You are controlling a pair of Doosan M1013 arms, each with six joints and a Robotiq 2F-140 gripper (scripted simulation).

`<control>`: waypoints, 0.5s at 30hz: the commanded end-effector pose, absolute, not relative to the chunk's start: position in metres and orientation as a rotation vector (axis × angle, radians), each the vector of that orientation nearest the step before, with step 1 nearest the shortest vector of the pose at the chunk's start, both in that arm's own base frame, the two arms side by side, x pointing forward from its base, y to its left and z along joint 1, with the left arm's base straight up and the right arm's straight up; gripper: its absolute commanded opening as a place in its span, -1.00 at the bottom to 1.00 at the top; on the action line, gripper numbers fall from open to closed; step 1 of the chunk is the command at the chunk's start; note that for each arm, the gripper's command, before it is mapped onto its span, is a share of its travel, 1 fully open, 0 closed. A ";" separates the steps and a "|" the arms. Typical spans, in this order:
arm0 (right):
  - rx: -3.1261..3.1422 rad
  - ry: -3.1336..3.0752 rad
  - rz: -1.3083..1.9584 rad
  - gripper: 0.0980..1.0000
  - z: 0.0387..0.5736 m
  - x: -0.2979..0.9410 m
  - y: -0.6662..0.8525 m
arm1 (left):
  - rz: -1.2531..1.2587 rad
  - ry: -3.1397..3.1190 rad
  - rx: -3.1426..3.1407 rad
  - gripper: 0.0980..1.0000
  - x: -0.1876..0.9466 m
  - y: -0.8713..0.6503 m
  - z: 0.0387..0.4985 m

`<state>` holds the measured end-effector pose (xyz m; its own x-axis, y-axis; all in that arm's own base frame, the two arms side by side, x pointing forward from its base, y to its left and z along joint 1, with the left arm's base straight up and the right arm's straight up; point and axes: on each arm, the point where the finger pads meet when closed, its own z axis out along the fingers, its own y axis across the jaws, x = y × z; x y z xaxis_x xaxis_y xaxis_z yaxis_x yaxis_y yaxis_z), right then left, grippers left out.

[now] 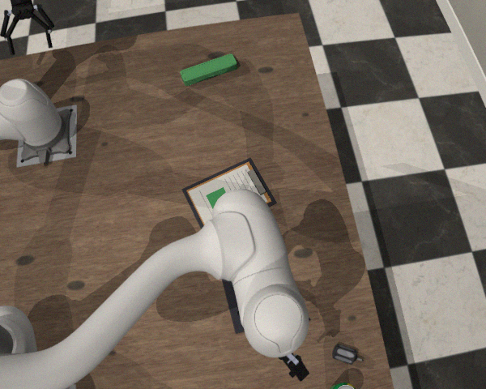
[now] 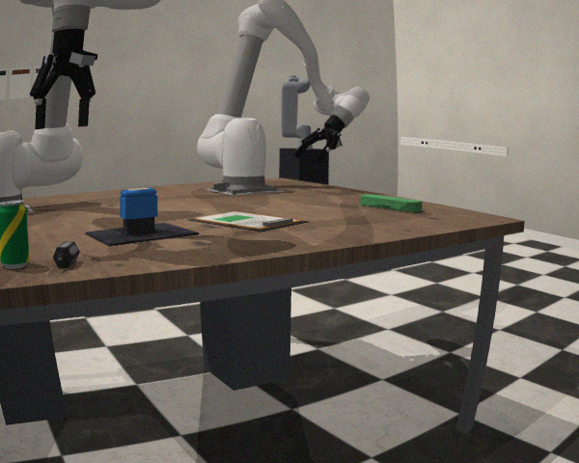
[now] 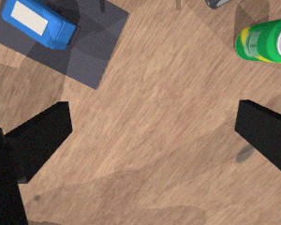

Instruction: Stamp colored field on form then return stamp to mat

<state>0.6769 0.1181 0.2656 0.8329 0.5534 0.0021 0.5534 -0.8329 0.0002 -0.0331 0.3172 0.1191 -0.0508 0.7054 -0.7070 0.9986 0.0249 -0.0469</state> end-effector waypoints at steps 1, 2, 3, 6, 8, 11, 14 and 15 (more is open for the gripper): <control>-2.975 -1.014 -0.001 1.00 0.258 0.678 0.131 | -0.755 1.806 1.729 1.00 -0.031 0.321 0.121; -2.967 -1.038 -0.001 1.00 0.256 0.679 0.134 | -0.755 1.806 1.729 1.00 -0.031 0.321 0.121; -2.958 -1.062 -0.001 1.00 0.254 0.679 0.137 | -0.755 1.806 1.729 1.00 -0.031 0.321 0.121; -2.932 -1.132 -0.002 1.00 0.250 0.679 0.147 | -0.755 1.806 1.729 1.00 -0.031 0.321 0.121; -2.914 -1.178 -0.002 1.00 0.247 0.680 0.154 | -0.755 1.806 1.729 1.00 -0.031 0.321 0.121; -2.886 -1.244 -0.001 1.00 0.242 0.680 0.163 | -0.755 1.806 1.729 1.00 -0.031 0.321 0.121; -2.877 -1.266 -0.002 1.00 0.241 0.680 0.167 | -0.755 1.806 1.729 1.00 -0.031 0.321 0.121; -2.867 -1.287 -0.002 1.00 0.239 0.680 0.170 | -0.755 1.806 1.729 1.00 -0.031 0.321 0.121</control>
<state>0.6798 0.1626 0.2444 0.6969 0.7172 0.0018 0.7172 -0.6969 0.0003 -0.0331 0.3172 0.1191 -0.0508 0.7054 -0.7070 0.9986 0.0249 -0.0469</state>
